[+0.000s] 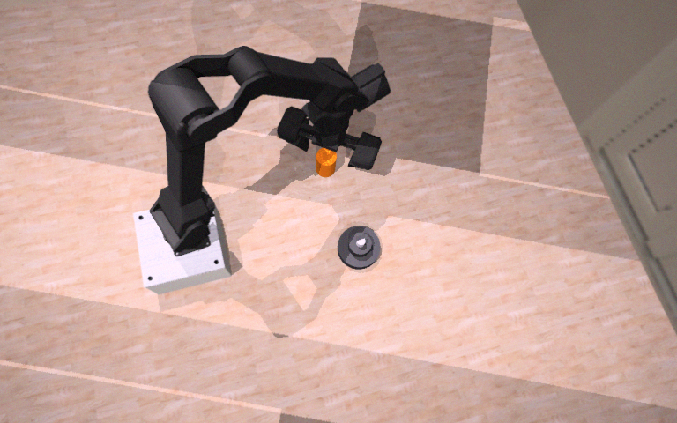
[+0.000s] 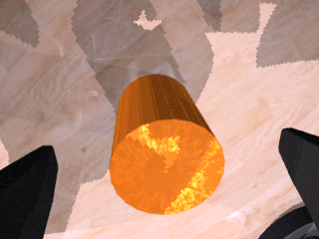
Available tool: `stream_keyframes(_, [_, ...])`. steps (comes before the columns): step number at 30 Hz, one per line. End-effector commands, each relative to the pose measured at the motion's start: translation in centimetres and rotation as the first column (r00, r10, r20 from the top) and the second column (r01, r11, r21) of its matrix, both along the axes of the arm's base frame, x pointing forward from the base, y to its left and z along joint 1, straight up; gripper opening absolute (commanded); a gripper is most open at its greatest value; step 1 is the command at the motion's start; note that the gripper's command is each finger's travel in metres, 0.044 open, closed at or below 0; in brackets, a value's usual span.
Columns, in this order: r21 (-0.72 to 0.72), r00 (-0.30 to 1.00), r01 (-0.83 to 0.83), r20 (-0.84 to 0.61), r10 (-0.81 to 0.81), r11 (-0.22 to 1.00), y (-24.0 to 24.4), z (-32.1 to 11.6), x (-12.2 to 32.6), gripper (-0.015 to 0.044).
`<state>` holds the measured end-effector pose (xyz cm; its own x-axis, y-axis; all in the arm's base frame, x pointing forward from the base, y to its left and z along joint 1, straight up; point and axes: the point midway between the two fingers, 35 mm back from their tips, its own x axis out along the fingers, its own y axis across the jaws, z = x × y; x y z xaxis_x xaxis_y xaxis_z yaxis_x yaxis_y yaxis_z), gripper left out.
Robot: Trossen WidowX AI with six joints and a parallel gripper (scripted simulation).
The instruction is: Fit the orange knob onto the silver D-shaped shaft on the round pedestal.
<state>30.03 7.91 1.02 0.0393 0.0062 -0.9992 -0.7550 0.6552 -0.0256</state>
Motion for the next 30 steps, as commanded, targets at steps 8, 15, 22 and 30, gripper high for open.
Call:
stream_keyframes(8, [-0.001, 1.0, -0.004, -0.014, 0.004, 1.0, 0.0, -2.1, -0.2, 0.044])
stream_keyframes(15, [-0.001, 1.0, -0.004, -0.014, 0.004, 1.0, -0.1, -3.3, -0.3, 0.044])
stream_keyframes(22, [-0.001, 1.0, -0.004, -0.014, 0.004, 1.0, -0.1, -4.2, -0.4, 0.044])
stream_keyframes(30, [-0.001, 1.0, -0.004, -0.014, 0.004, 1.0, -0.1, -4.3, -0.4, 0.0256])
